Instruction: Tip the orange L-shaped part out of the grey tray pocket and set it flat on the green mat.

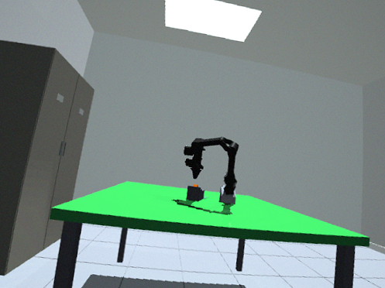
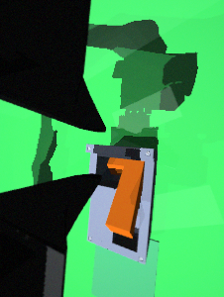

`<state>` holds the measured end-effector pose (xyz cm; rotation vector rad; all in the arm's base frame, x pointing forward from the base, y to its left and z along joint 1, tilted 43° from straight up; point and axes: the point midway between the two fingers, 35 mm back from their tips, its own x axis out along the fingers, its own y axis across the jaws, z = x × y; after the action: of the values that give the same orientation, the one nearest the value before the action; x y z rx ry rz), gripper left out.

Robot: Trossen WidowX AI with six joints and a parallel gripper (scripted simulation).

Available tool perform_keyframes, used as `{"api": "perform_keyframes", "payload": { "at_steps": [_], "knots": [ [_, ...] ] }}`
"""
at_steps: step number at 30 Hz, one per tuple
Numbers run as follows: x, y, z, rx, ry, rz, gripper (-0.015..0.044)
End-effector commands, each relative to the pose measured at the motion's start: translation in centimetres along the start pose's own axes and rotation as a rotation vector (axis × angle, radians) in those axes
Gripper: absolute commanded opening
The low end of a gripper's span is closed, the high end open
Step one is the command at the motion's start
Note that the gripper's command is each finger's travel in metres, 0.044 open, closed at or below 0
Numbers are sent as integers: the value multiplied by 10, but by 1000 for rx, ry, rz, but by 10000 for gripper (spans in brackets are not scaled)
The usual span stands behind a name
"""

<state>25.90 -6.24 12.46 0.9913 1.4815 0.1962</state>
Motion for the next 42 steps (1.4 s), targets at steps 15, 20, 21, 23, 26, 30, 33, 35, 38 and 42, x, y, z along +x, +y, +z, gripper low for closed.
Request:
{"api": "perform_keyframes", "payload": {
  "at_steps": [15,20,21,23,26,30,33,35,38,42],
  "knots": [
    [-1,-21,5,-445,-1,-5,280],
    [-3,-41,9,-865,2,-8,280],
    [-3,-45,9,-949,3,-8,280],
    [-3,-53,10,-1117,4,-8,280],
    [-4,-65,11,-1370,6,-7,280],
    [-4,-75,11,-1577,8,-5,280],
    [-4,-75,11,-1577,8,-5,280],
    [-4,-75,11,-1577,8,-5,280],
    [-4,-75,11,-1577,8,-5,280],
    [-3,-75,11,-1577,8,-5,280]
  ]
}}
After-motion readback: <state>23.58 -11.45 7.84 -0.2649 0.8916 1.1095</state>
